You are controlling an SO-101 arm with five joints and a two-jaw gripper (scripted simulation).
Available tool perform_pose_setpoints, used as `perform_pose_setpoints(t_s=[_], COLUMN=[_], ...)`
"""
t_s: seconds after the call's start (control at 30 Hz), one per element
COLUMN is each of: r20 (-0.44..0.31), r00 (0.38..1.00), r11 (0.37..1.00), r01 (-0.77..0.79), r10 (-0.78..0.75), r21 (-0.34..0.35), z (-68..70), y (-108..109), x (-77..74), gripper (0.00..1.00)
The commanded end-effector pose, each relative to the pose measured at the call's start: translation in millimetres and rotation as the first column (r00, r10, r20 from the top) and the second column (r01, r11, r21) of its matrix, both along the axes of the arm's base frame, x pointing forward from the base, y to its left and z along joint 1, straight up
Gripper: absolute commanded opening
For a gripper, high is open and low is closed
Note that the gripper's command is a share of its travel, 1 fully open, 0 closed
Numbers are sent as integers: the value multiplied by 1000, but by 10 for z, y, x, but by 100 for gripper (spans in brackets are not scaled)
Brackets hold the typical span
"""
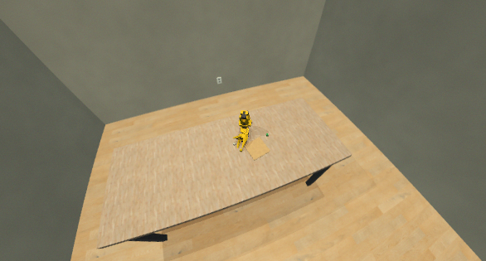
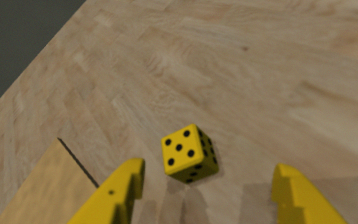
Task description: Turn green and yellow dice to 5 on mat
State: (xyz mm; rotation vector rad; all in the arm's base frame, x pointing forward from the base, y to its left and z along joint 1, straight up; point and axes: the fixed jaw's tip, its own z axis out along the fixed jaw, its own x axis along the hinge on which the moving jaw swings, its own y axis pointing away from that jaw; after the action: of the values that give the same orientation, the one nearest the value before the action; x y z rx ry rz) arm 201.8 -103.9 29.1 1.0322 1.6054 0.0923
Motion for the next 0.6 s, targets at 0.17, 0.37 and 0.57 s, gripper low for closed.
perform_pose_setpoints(t_s=[0.17,0.37,0.57], r20=[236,274,276], r00=[970,960,960], r11=[990,992,993], r01=[25,19,17], r10=[-57,-52,-49], r21=[138,123,117], z=[333,416,423], y=[13,12,13], x=[-20,-22,-23], gripper=[26,25,25])
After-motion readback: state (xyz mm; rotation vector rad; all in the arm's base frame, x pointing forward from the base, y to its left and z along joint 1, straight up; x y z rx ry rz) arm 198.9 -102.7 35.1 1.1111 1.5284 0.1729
